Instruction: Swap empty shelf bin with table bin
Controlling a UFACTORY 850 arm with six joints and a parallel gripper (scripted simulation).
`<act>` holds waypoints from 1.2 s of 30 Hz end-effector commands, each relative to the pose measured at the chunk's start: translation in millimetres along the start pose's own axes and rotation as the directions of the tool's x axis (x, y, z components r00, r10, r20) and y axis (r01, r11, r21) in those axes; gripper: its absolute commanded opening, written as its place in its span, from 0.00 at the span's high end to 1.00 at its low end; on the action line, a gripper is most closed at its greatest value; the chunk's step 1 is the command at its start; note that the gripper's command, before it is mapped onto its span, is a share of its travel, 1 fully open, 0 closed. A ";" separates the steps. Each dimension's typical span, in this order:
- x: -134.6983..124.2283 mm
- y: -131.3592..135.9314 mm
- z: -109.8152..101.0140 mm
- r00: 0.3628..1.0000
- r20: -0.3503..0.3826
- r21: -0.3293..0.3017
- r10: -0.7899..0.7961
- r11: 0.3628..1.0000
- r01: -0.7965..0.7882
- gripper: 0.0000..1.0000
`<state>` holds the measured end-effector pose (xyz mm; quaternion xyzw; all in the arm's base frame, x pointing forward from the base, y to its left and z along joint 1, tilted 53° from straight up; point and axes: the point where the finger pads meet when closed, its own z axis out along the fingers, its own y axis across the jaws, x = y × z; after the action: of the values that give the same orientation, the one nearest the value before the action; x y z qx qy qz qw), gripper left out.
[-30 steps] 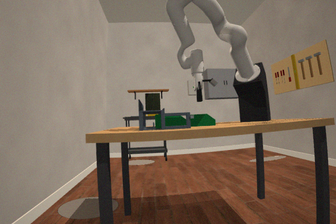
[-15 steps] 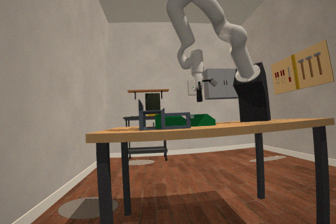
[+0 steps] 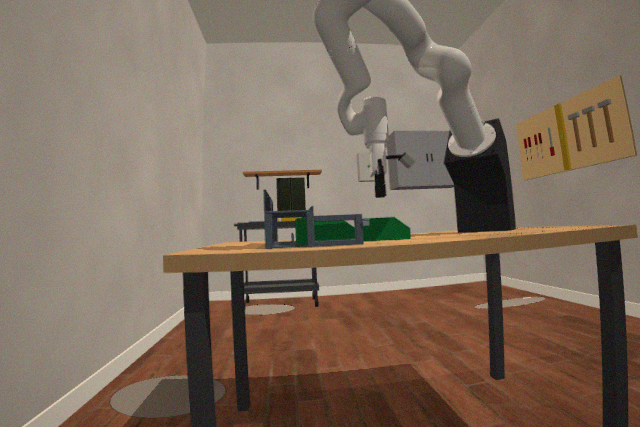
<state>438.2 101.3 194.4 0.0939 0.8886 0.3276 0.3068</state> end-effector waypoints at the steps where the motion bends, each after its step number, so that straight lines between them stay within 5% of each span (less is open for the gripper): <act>1: -0.2 0.0 5.0 1.000 0.001 0.000 0.000 1.000 0.000 0.74; 36: 0.0 0.0 56.4 1.000 0.001 0.000 0.000 1.000 0.000 0.74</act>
<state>471.8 130.5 161.3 0.0939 0.8886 0.3276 0.3069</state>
